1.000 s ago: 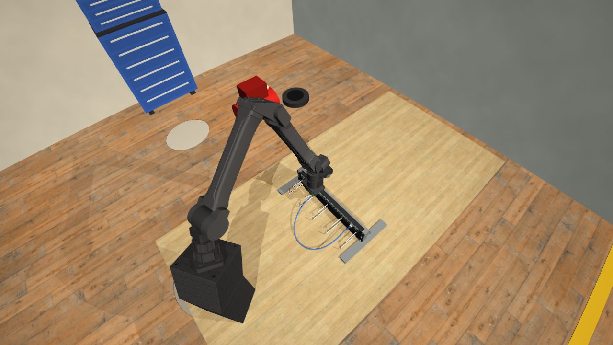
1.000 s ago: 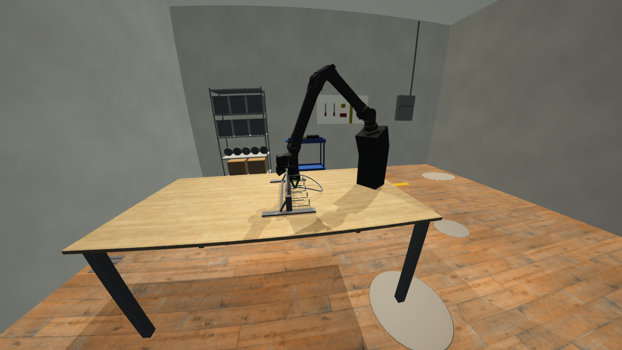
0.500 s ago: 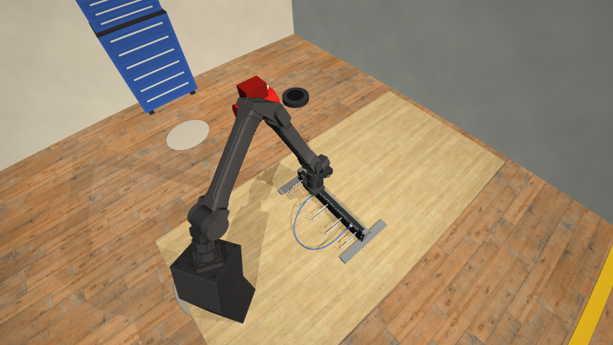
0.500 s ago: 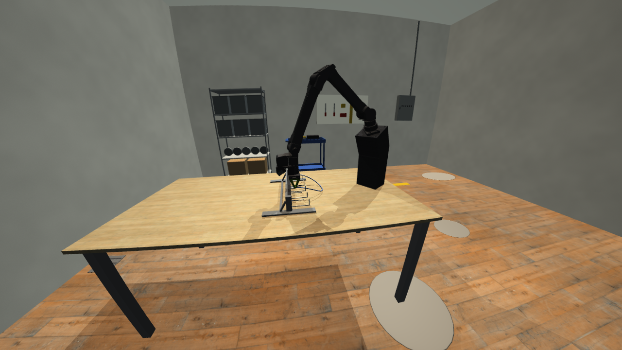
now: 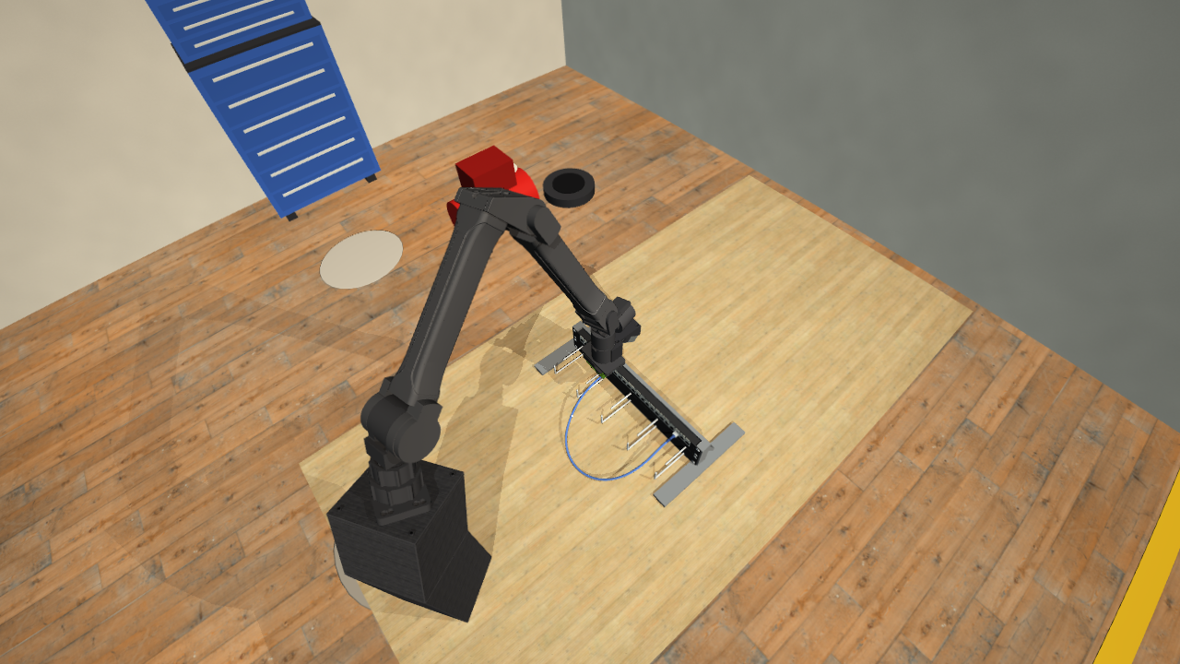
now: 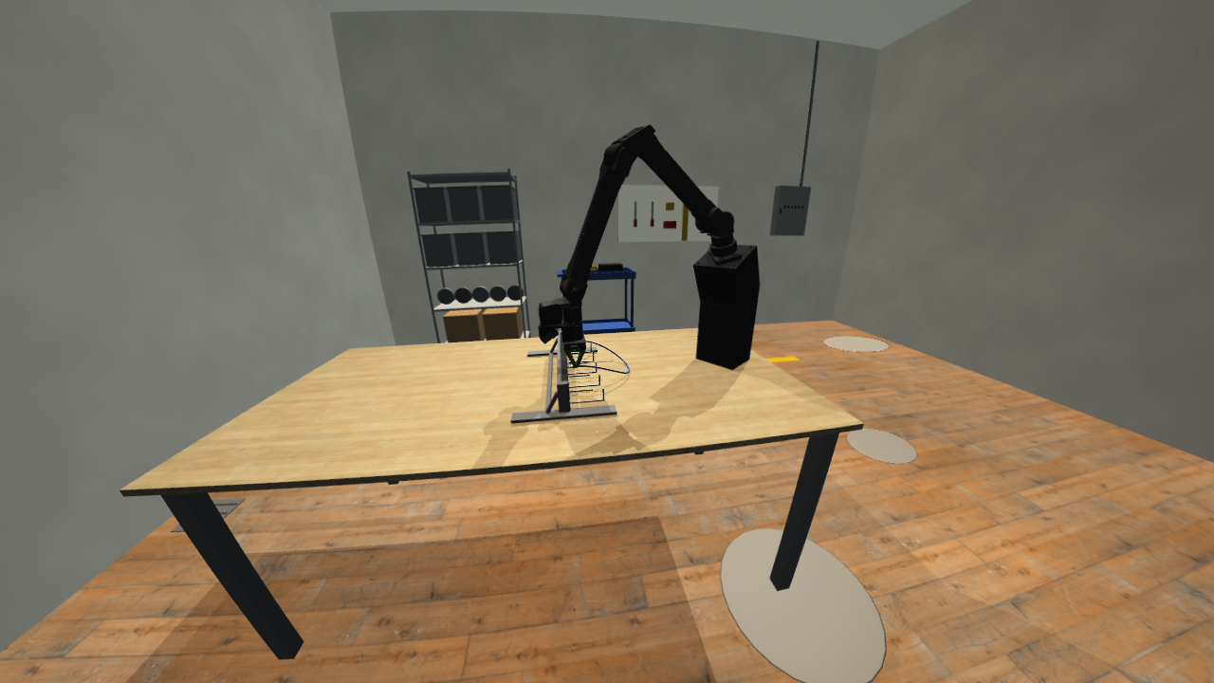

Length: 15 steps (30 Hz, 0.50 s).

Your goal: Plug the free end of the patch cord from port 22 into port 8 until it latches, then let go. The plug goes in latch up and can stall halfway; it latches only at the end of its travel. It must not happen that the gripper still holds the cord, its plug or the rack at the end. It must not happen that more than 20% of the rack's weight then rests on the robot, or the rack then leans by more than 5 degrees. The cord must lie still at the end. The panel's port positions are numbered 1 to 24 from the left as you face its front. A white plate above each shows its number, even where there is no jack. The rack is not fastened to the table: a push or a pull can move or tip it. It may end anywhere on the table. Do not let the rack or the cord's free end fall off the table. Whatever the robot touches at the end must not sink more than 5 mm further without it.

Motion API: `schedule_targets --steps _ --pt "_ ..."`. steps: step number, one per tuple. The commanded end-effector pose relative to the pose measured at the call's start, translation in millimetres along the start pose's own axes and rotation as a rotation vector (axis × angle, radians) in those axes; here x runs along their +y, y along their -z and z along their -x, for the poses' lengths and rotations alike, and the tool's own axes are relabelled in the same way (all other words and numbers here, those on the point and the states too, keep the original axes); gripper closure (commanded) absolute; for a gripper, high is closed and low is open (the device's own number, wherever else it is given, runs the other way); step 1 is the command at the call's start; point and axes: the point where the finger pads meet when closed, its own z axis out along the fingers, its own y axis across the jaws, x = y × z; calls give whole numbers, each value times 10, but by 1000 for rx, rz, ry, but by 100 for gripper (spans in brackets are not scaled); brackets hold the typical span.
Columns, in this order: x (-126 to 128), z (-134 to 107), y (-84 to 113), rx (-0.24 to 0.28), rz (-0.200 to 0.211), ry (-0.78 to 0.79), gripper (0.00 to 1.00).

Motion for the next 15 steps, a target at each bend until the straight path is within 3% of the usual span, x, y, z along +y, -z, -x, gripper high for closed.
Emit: schedule_targets --steps 1,15 --pt "-36 260 84 -43 -2 -26 100" --pt "-42 297 94 -51 -2 -30 100"
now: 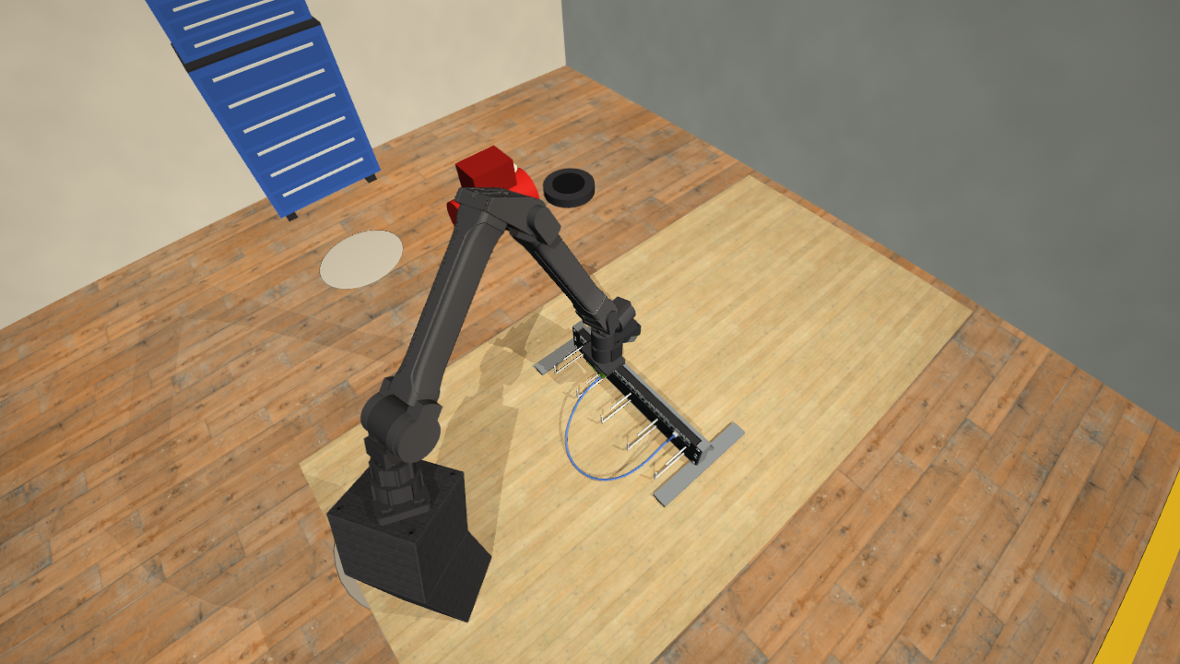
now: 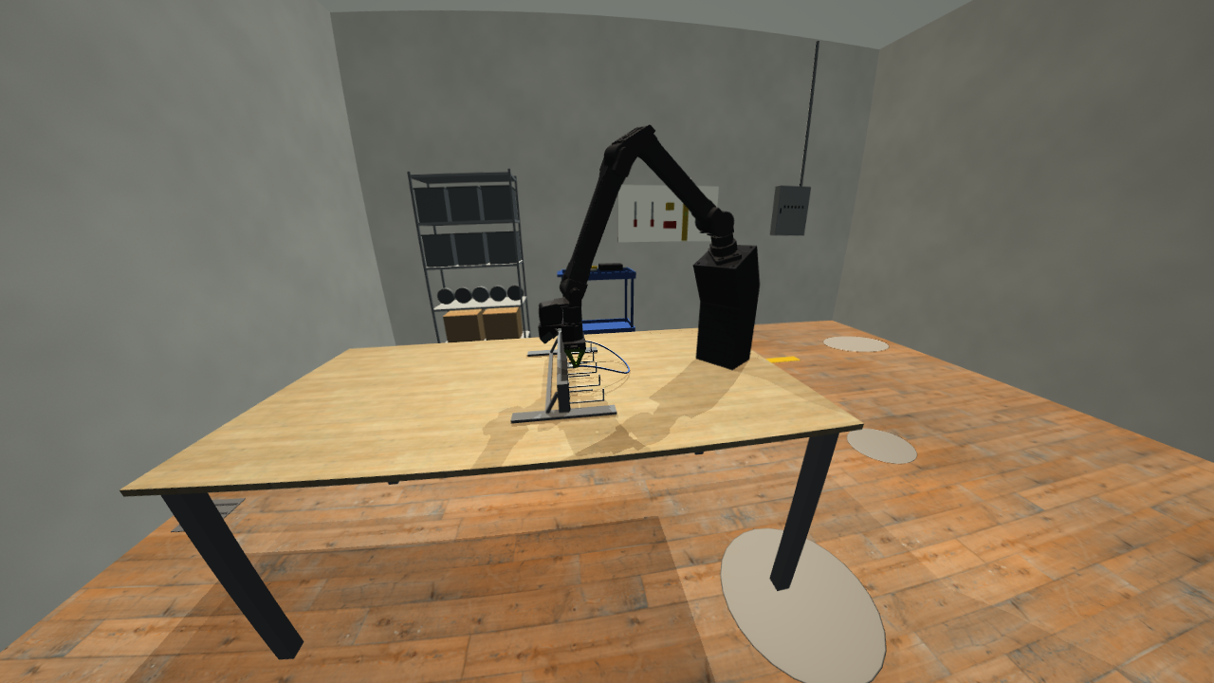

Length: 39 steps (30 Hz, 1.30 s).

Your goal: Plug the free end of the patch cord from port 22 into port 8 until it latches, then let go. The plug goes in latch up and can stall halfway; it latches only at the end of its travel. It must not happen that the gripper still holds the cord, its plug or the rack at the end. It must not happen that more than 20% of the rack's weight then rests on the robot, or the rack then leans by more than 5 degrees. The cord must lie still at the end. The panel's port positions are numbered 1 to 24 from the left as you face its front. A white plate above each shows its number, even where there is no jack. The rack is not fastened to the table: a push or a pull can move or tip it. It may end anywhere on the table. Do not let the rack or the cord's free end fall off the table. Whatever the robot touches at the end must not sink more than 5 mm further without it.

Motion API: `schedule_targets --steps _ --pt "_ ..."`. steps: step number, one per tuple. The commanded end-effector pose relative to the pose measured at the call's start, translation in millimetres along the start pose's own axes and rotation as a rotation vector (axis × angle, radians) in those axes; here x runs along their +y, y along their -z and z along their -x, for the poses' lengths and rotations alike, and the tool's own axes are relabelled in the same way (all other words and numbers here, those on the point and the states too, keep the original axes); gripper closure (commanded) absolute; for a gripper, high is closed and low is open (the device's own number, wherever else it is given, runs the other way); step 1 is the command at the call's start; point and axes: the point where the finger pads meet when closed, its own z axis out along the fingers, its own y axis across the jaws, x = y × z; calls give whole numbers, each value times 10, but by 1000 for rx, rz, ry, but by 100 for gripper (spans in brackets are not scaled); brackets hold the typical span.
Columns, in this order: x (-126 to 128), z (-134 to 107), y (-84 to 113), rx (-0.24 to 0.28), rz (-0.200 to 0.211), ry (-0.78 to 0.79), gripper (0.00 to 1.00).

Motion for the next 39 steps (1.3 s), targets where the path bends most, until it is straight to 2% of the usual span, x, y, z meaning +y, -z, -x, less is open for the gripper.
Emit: schedule_targets --steps 1,22,30,39 --pt "-43 300 94 -54 -1 -26 100" --pt "-48 342 106 -63 0 -27 100" --pt "-59 321 94 -41 -4 -31 100" --pt "-45 367 111 -52 1 -29 100"
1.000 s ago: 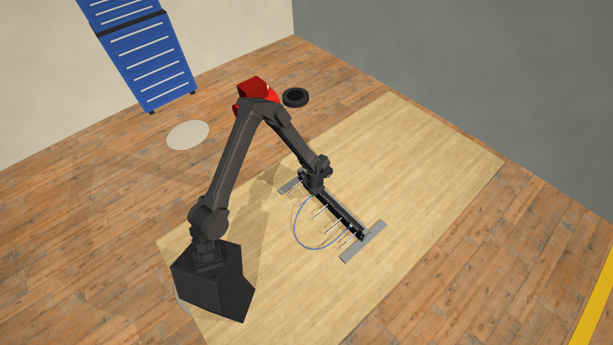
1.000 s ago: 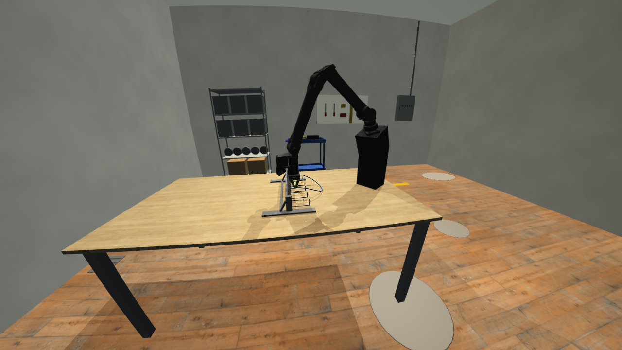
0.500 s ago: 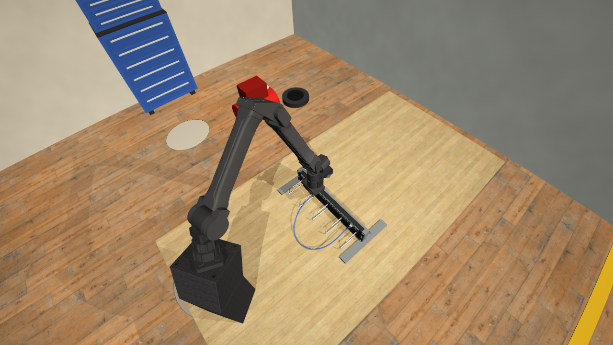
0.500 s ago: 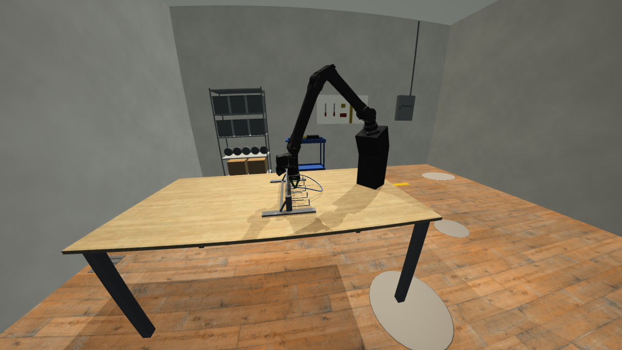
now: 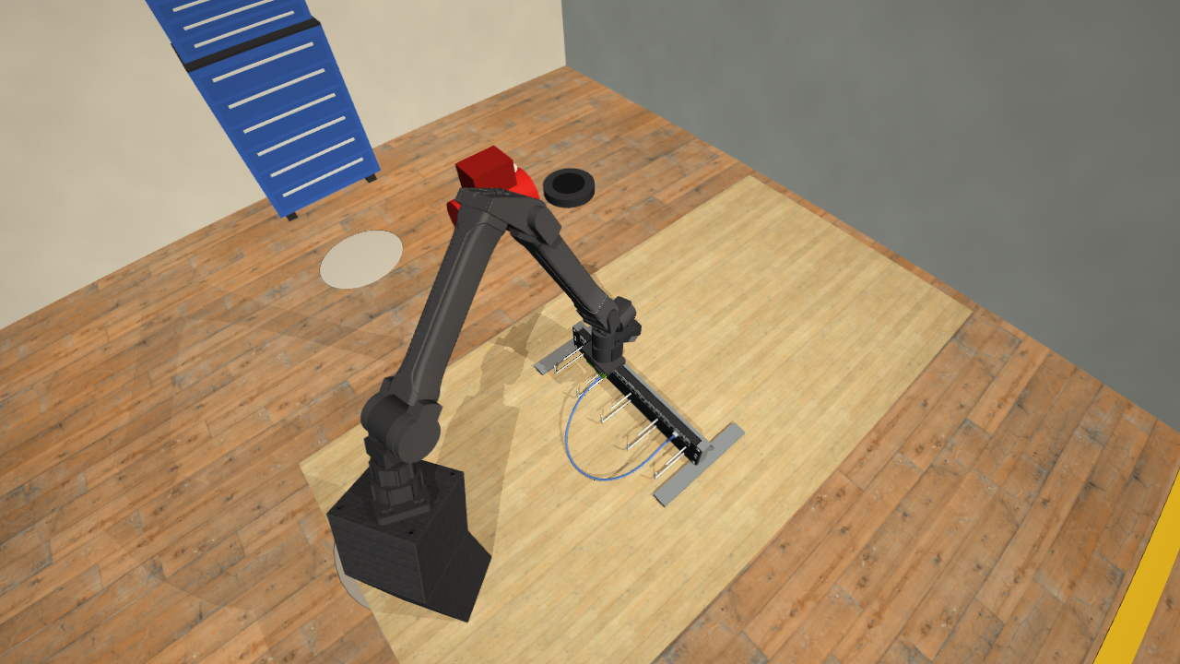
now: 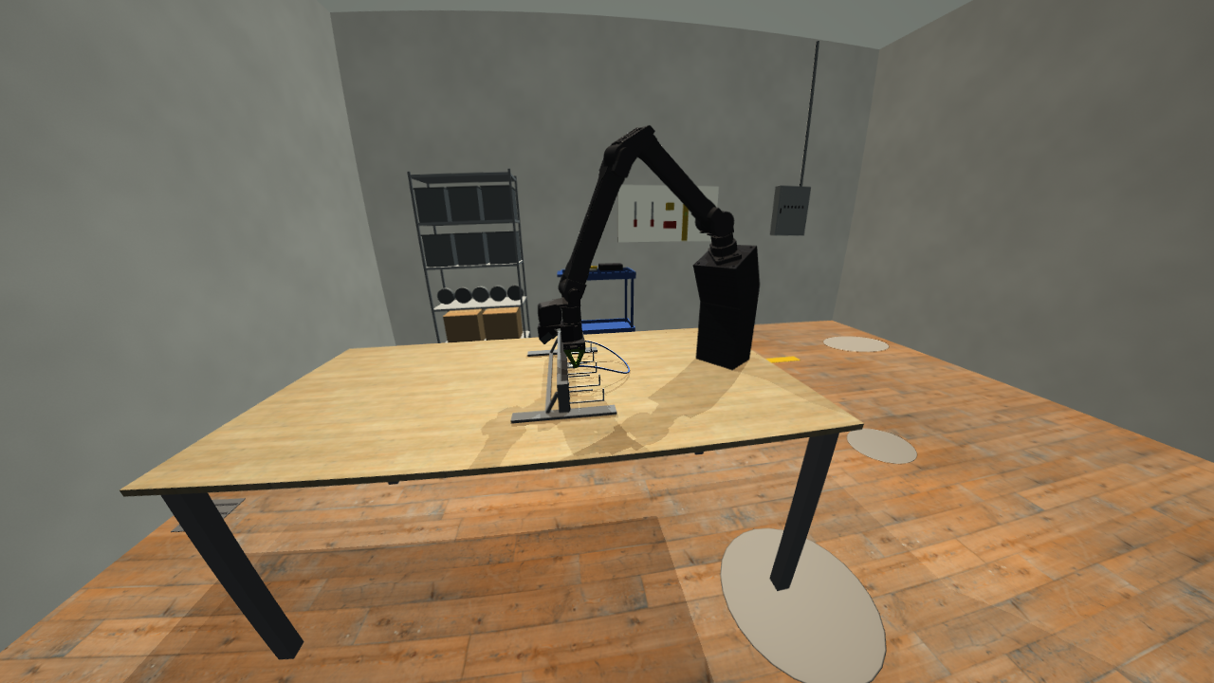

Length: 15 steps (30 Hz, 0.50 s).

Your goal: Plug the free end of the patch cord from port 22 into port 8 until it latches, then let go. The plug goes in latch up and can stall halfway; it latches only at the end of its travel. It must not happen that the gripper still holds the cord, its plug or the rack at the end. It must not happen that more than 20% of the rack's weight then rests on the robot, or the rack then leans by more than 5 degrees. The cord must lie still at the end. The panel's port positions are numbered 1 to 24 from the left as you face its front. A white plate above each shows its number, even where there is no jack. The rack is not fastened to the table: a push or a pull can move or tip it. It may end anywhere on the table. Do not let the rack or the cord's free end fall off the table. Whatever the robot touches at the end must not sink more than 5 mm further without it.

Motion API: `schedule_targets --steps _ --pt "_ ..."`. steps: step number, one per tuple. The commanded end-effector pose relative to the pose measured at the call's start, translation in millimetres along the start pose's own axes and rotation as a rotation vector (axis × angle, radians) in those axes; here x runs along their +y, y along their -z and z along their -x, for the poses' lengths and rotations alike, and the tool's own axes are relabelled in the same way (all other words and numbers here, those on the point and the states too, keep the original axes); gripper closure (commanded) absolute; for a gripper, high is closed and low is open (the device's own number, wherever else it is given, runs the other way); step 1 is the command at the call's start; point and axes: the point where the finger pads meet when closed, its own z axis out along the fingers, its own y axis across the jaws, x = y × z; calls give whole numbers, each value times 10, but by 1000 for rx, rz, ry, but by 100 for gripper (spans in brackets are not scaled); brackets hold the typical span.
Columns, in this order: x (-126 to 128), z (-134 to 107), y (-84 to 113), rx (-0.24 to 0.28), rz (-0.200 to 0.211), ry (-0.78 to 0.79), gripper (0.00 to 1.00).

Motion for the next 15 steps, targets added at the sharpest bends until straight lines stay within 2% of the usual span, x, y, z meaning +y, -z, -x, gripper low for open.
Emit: schedule_targets --steps 1,15 --pt "-44 369 120 -68 6 -26 100" --pt "-36 424 141 -82 10 -24 100"
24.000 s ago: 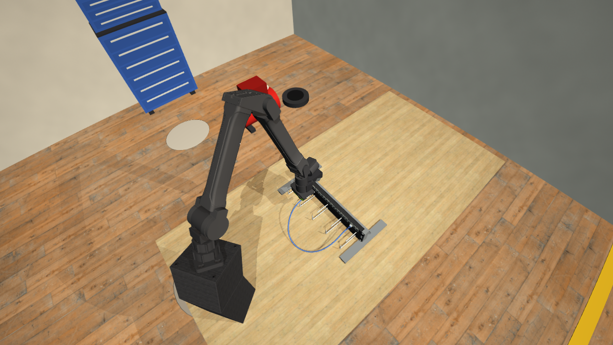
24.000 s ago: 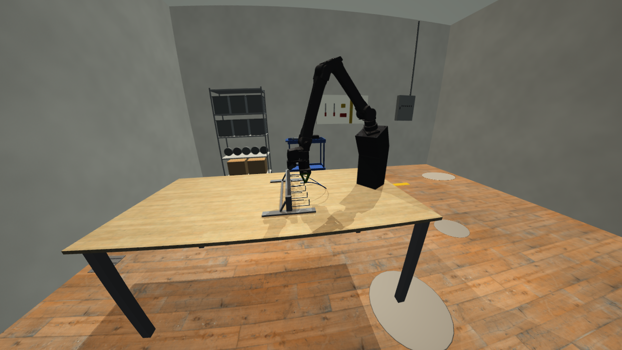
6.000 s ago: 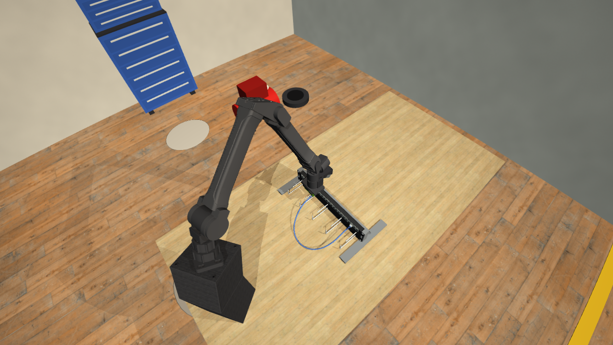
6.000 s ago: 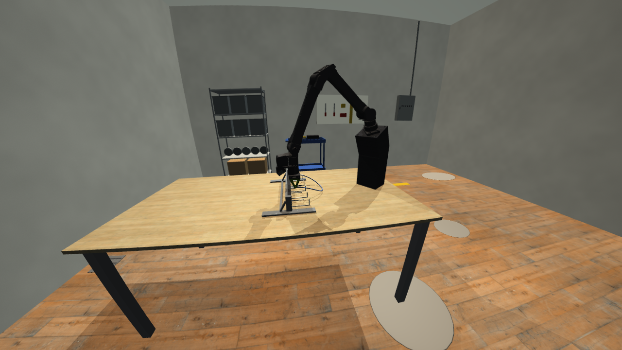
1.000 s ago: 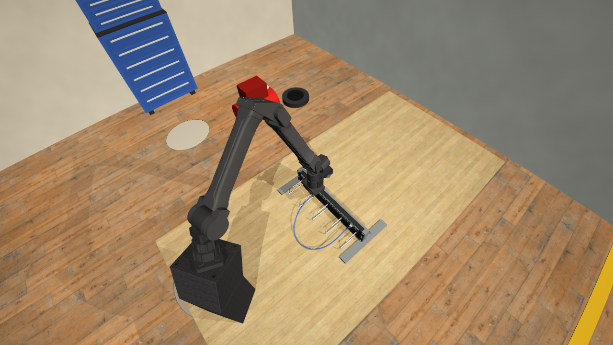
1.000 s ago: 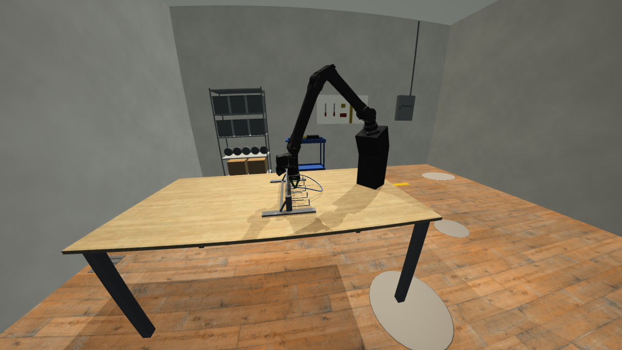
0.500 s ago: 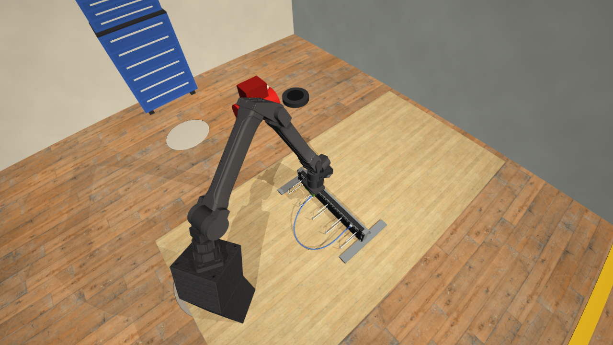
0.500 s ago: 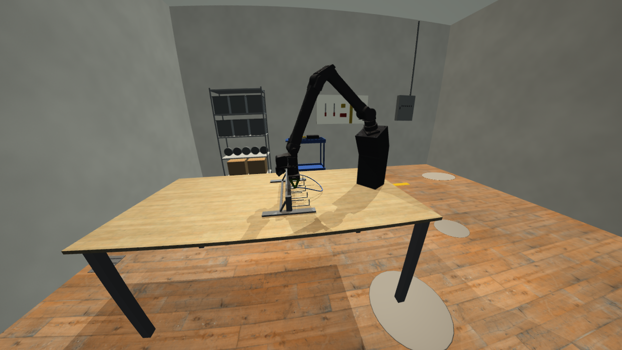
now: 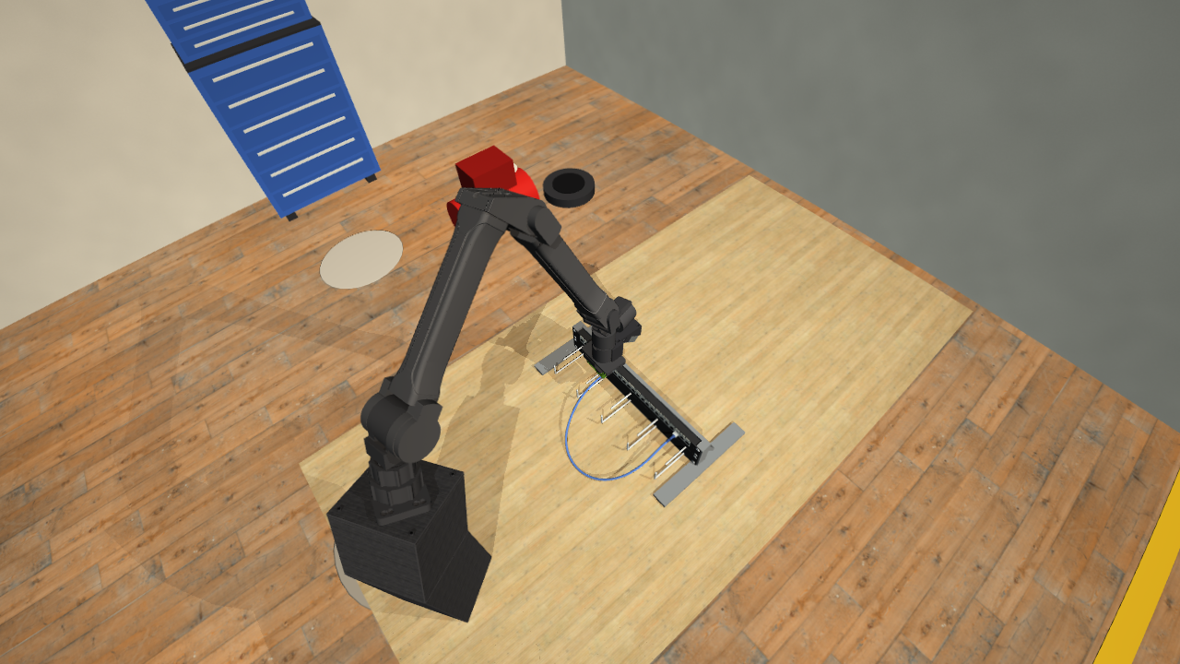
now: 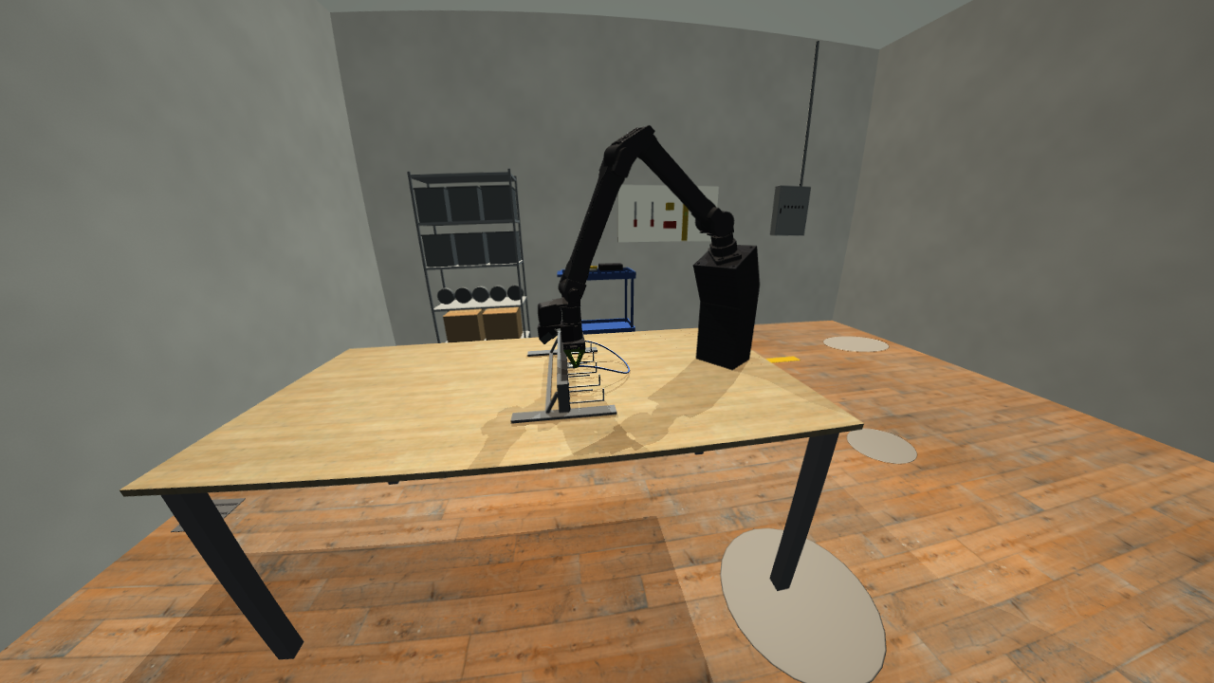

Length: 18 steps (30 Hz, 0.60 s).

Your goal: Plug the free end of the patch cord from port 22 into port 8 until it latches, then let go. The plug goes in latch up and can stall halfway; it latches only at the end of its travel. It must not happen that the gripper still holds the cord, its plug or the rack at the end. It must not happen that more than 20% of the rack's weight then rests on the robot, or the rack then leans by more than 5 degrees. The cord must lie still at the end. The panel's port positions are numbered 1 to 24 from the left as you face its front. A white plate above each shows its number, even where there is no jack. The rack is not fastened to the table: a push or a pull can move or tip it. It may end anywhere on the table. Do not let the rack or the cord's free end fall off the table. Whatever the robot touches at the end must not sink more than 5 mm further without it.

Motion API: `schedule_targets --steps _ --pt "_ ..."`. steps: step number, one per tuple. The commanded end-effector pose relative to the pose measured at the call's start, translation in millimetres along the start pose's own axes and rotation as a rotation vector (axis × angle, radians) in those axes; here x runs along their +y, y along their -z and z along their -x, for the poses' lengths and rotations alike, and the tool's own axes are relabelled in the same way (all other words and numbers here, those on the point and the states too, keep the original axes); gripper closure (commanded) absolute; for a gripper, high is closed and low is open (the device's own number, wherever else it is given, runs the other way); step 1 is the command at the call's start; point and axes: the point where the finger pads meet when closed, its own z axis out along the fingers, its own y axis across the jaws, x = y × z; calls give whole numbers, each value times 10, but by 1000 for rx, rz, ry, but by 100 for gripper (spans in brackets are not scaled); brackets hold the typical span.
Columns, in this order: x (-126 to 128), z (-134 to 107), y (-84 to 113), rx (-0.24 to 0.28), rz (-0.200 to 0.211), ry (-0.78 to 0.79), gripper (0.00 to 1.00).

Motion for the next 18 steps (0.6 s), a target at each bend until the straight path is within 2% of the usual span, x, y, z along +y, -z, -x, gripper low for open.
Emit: schedule_targets --steps 1,18 --pt "-35 428 143 -83 9 -23 100" --pt "-30 479 168 -94 11 -21 100"
